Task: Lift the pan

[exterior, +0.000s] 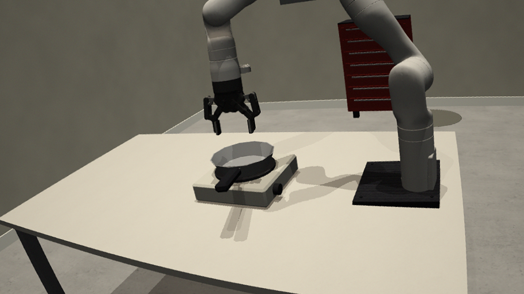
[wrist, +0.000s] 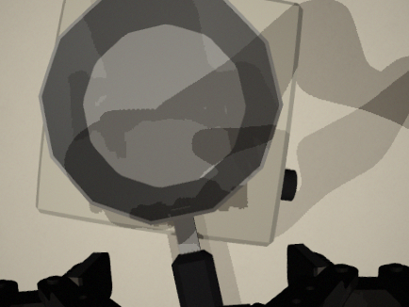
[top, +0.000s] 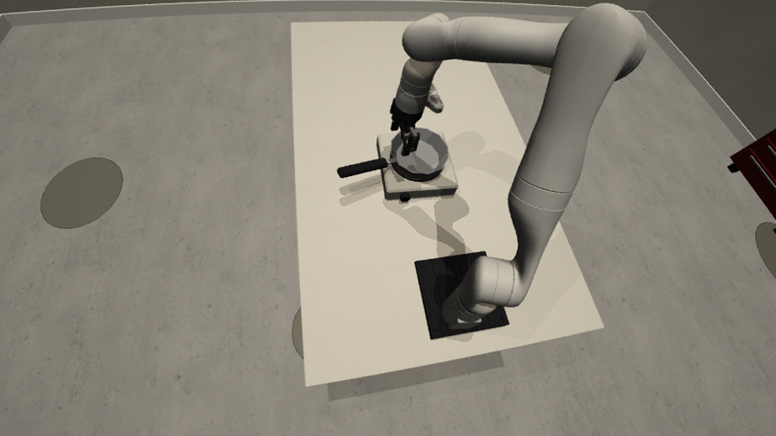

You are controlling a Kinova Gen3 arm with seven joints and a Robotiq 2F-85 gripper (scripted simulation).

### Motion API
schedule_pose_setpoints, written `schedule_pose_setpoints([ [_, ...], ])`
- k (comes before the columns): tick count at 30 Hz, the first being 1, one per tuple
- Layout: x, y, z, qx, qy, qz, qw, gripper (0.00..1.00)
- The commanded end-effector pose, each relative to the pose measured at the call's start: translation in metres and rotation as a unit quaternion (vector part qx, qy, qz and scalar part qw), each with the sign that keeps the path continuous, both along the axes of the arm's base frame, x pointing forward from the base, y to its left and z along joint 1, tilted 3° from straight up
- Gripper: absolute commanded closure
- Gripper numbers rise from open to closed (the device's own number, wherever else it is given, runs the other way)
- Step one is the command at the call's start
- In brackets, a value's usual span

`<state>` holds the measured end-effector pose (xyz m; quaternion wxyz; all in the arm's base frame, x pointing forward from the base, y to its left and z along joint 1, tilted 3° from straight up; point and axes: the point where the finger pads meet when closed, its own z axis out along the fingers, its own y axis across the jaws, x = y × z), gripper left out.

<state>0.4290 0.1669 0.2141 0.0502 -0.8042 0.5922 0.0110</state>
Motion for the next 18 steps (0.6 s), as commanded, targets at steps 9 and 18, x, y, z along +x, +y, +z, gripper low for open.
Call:
schedule_pose_setpoints([
  [9, -0.007, 0.041, 0.002, -0.027, -0.005, 0.081, 0.996, 0.0],
  [18, -0.007, 0.042, 0.002, -0.028, -0.005, 0.083, 0.996, 0.0],
])
